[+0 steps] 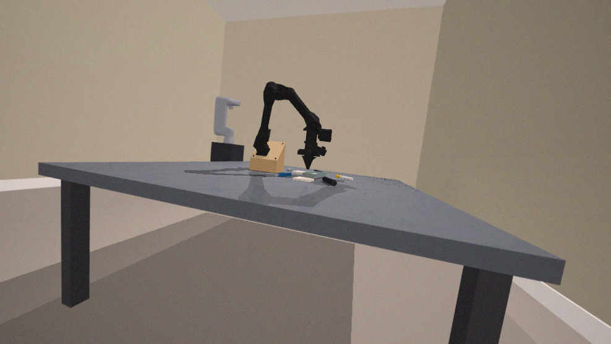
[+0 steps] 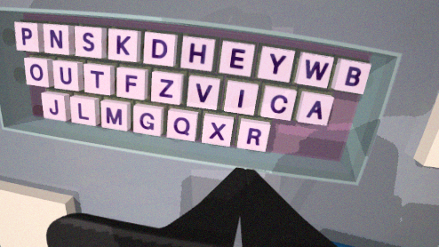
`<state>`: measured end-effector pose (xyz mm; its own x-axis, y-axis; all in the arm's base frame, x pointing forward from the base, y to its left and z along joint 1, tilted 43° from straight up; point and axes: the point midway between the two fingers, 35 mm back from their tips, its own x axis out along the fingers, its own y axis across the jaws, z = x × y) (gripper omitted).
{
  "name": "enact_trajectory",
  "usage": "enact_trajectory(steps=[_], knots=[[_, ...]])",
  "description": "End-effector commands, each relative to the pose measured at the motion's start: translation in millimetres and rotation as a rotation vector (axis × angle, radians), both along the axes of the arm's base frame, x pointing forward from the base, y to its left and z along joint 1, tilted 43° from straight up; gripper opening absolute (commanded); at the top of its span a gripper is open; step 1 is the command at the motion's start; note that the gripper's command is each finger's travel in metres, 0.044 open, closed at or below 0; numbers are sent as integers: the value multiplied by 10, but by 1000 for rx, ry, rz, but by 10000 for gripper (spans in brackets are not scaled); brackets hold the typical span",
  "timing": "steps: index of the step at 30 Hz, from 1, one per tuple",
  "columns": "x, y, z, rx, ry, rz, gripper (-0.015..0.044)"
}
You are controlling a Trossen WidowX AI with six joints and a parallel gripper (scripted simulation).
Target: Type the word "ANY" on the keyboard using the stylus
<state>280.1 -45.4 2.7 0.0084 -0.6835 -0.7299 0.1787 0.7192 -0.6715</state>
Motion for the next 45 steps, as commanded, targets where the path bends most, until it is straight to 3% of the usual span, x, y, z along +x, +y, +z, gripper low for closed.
enact_trajectory(steps=[1, 5, 12, 25, 31, 40, 45], knots=[[-10, 10, -6, 2, -6, -4, 0], [15, 69, -56, 4, -6, -3, 0], [132, 568, -516, 6, -7, -4, 0], [132, 568, -516, 6, -7, -4, 0], [129, 965, -96, 9, -7, -4, 0], [134, 967, -104, 7, -9, 8, 0], [123, 813, -15, 48, 69, 47, 131]])
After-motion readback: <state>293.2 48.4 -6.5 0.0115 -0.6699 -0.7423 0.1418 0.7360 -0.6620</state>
